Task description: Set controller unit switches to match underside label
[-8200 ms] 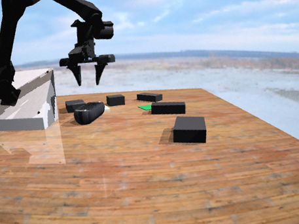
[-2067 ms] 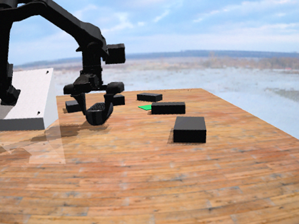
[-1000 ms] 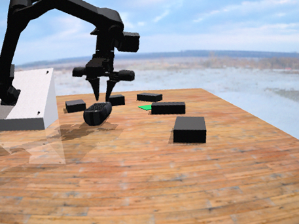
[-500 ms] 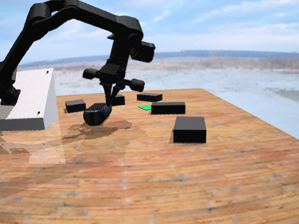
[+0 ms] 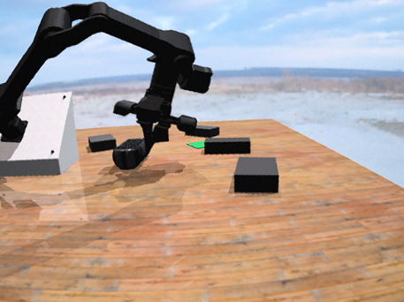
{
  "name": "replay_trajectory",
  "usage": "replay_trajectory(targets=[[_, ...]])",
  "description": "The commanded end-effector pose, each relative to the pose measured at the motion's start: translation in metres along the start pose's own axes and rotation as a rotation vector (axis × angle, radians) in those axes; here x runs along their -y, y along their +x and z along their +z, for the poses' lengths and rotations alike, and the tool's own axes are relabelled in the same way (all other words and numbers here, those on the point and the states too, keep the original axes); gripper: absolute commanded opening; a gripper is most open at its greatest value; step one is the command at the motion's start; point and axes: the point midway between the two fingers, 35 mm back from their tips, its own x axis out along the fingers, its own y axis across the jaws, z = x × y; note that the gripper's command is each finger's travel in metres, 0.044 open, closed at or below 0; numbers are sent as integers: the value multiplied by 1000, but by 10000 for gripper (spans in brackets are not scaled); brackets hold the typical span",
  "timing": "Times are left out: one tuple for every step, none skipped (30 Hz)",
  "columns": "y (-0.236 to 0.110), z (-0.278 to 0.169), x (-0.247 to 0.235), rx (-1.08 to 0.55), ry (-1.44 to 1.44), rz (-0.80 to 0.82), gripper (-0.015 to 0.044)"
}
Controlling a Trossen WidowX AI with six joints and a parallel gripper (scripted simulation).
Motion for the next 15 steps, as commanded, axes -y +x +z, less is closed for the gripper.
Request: replay_trajectory(targets=[[9,0,-2,5,-4,-4,0],[11,0,-3,5,-4,-4,0],[12,0,-3,5,-4,-4,0],[14,0,-4,5,-4,-4,0],[15,0,-4,5,-4,-4,0],[17,0,-5,5,-4,-4,0],[19,0,-5,6,-4,-4,0],[20,0,-6,6,-4,-4,0],[22,0,-6,6,-4,-4,0],[23,0,-6,6,-4,-4,0],[25,1,-7,6,-4,-4,0],[26,1,-7,6,-4,-4,0],[28,1,-8,7,-4,-4,0],[30,1,-8,7,-4,-4,0],[31,1,-8,7,-4,-4,0]])
